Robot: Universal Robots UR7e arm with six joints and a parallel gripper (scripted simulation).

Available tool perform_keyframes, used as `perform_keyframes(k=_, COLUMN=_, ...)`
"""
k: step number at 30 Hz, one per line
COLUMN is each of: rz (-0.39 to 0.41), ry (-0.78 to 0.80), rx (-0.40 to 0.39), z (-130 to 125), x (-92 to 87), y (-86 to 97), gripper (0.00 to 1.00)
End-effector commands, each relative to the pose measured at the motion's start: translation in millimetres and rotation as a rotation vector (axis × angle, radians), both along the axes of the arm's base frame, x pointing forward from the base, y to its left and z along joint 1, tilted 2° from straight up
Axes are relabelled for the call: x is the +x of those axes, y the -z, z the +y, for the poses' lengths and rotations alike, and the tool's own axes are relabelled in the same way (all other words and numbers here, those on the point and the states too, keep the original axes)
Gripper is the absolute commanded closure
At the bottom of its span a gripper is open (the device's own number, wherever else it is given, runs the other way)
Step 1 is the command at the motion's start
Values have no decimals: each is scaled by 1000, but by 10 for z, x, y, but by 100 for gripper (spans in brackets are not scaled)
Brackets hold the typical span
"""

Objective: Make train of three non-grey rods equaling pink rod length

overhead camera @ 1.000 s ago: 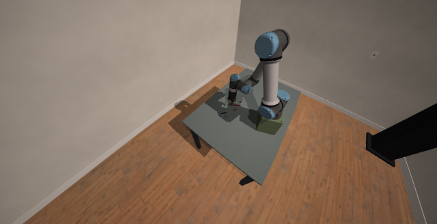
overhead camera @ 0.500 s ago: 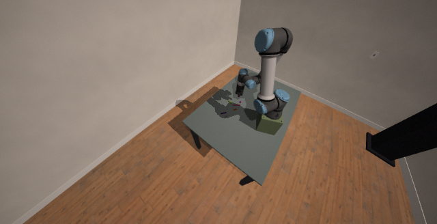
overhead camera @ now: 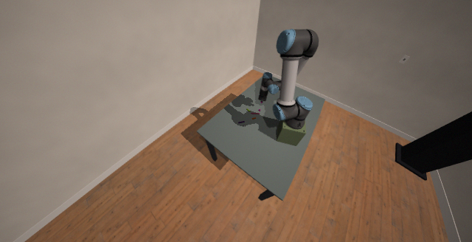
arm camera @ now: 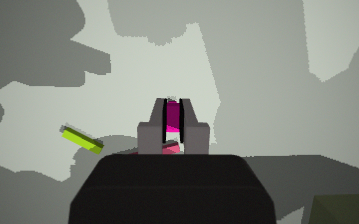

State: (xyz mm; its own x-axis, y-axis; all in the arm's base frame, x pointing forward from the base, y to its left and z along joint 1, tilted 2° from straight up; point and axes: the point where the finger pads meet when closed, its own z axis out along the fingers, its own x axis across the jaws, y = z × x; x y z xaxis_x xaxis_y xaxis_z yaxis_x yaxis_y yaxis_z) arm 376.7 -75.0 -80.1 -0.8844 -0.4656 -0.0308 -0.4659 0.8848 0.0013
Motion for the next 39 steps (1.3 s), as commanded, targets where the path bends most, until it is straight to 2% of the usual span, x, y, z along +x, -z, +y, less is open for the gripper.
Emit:
perform_keyframes(k=1, rz=-1, ry=-2, rx=0, z=-6, x=2, y=-3, gripper=76)
perform_keyframes(k=19, rz=-1, ry=-3, rx=0, z=-6, x=4, y=58, gripper=76)
perform_keyframes(k=32, rz=-1, ry=-3, rx=0, z=-3, x=15, y=418, gripper=76)
perform_keyframes(k=34, rz=-1, ry=-3, rx=0, z=-3, x=15, y=418, gripper=76)
perform_keyframes(k=39, rz=-1, ry=-3, rx=0, z=-2, x=21, y=588, gripper=76)
